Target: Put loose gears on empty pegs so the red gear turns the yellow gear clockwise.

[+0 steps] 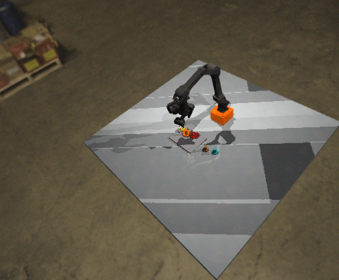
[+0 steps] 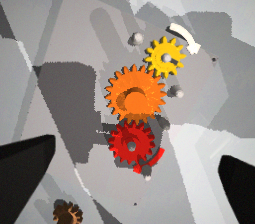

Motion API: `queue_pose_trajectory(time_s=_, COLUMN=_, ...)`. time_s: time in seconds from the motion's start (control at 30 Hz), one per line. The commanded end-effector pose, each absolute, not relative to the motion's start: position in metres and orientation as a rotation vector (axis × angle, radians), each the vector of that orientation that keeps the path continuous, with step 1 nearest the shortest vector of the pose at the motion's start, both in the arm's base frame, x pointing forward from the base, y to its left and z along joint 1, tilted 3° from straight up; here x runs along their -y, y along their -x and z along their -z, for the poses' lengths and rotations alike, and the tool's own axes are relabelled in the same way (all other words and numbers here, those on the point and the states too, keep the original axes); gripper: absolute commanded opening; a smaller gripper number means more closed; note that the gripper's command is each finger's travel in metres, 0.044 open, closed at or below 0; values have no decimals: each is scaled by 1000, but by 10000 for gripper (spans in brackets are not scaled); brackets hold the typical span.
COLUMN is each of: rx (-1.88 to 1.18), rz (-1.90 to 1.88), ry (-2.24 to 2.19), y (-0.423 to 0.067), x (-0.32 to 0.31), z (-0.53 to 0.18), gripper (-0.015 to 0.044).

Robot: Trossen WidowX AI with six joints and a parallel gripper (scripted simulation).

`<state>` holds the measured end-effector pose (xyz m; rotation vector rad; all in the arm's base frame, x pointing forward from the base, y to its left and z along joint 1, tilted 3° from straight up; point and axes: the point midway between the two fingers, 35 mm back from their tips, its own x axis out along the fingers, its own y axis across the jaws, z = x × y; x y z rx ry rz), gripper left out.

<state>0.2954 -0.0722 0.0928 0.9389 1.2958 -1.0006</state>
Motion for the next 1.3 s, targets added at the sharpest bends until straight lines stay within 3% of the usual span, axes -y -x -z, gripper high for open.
queue_pose_trajectory(time_s=0.0, rx=-1308, rz=982, ry=-918, y=-297, x=51, z=-95, gripper=440)
queue_pose_trajectory(time_s=0.47, rx=-1320, rz=948, ry=-930, y=-291, x=-101, z=-106, gripper=440)
queue_pose_trajectory(time_s=0.83, rx=-1315, rz=992, ry=-956, y=-206, x=-244, z=-118, gripper=440)
queue_pose_trajectory(time_s=1.27, rx=-1314, rz=995, ry=-957, y=-198, x=-251, z=-118, gripper=440)
